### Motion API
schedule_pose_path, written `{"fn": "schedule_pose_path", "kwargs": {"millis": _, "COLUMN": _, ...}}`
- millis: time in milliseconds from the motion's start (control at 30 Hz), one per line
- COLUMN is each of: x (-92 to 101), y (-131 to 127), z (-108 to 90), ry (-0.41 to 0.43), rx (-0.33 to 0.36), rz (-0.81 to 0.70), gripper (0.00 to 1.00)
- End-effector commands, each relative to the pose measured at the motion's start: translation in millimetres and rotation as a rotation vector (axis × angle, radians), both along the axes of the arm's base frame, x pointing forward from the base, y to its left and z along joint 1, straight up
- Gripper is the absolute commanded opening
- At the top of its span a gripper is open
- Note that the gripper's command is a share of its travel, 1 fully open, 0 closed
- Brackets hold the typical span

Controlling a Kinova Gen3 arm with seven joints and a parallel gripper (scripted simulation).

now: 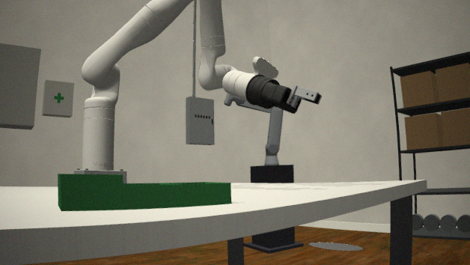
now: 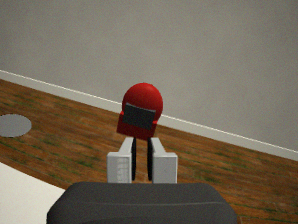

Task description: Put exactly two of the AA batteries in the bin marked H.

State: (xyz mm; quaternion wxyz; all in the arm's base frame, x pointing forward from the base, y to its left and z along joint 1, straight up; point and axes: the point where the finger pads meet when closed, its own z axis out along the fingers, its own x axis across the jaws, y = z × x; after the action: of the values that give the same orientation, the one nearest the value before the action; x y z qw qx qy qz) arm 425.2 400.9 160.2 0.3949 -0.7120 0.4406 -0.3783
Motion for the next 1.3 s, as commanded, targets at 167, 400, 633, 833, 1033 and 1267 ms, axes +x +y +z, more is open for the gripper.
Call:
{"fn": "schedule_pose_path", "kwargs": {"millis": 167, "x": 22.7, "y": -29.5, "z": 7.5, "ry": 0.006, "rx": 0.024, "rz": -0.091, "gripper": 0.31}}
{"fn": "schedule_pose_path", "kwargs": {"millis": 400, "x": 41.6, "y": -69.5, "z": 9.9, "ry": 0.022, "rx": 0.051, "rz": -0.221, "gripper": 0.31}}
{"fn": "schedule_pose_path", "kwargs": {"millis": 633, "x": 53.5, "y": -101.8, "z": 11.7, "ry": 0.033, "rx": 0.069, "rz": -0.304, "gripper": 0.31}}
{"fn": "schedule_pose_path", "kwargs": {"millis": 833, "x": 63.5, "y": -141.8, "z": 13.3, "ry": 0.048, "rx": 0.104, "rz": -0.435, "gripper": 0.31}}
{"fn": "schedule_pose_path", "kwargs": {"millis": 1033, "x": 68.9, "y": -181.0, "z": 14.4, "ry": 0.063, "rx": 0.143, "rz": -0.566, "gripper": 0.31}}
{"fn": "schedule_pose_path", "kwargs": {"millis": 1267, "x": 69.8, "y": -218.7, "z": 14.8, "ry": 0.078, "rx": 0.186, "rz": -0.697, "gripper": 0.31}}
